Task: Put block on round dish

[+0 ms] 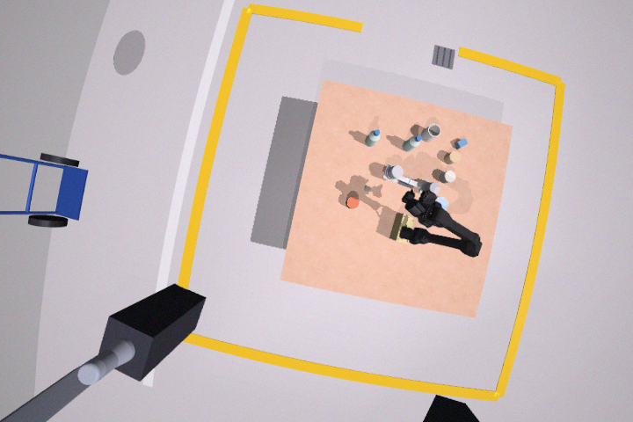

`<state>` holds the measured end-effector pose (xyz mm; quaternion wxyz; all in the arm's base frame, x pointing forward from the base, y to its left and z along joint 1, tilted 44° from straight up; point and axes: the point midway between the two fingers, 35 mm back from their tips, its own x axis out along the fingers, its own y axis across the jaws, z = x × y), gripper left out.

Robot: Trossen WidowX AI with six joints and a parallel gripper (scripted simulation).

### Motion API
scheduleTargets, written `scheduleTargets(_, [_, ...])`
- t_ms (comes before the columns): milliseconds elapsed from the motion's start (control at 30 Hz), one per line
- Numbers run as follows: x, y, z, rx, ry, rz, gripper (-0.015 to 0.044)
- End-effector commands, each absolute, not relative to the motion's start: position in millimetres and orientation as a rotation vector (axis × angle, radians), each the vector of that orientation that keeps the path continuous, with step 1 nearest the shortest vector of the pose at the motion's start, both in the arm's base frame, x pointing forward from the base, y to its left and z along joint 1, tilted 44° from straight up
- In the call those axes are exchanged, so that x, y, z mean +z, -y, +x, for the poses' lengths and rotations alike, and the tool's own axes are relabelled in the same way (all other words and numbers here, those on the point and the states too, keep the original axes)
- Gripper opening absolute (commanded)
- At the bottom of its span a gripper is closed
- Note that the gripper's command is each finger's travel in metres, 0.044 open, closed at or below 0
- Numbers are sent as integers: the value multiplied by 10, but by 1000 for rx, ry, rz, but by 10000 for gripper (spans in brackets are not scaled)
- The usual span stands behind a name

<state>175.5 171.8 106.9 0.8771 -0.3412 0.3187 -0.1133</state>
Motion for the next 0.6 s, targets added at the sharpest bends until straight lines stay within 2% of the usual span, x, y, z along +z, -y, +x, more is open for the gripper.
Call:
scheduleTargets(0, [1055,-1689,1756,-235,-682,-750,440])
scheduleTargets(567, [1115,-1357,2251,-159,-1022,-1200,440])
